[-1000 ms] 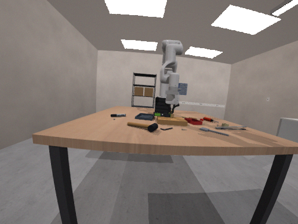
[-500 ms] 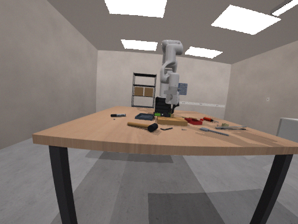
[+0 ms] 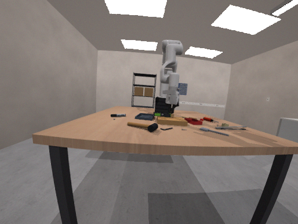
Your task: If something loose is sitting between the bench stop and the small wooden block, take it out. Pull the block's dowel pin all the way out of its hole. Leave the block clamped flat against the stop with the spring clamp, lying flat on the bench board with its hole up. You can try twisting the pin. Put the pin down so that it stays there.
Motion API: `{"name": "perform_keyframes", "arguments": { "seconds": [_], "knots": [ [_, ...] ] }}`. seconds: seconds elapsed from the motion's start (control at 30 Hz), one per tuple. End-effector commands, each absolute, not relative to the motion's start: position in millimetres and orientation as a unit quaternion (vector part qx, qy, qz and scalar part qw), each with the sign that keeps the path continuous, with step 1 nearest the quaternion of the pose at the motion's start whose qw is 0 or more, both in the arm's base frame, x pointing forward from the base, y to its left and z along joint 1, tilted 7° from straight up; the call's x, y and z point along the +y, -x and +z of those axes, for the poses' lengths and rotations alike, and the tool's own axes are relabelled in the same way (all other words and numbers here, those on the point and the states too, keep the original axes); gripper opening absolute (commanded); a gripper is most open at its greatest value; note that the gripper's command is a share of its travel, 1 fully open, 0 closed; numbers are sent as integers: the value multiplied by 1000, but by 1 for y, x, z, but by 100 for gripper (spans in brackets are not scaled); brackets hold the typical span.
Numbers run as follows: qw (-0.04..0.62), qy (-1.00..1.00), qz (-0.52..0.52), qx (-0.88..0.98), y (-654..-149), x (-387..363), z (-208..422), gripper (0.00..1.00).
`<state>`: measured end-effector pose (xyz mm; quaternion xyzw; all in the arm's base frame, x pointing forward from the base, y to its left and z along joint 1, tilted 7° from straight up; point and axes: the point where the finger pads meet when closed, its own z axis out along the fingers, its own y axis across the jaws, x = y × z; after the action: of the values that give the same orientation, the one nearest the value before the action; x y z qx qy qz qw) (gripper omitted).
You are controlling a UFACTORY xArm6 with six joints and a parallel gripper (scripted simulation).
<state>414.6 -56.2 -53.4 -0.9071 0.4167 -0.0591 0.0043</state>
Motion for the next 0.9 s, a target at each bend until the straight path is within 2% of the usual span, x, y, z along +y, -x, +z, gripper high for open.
{"name": "perform_keyframes", "arguments": {
  "seconds": [0.0, 0.87],
  "knots": [
    [-2, 911, -65, 407, -416, -56, -52, 0],
    [-14, 968, -64, 242, -416, -56, -51, 0]
  ]
}}
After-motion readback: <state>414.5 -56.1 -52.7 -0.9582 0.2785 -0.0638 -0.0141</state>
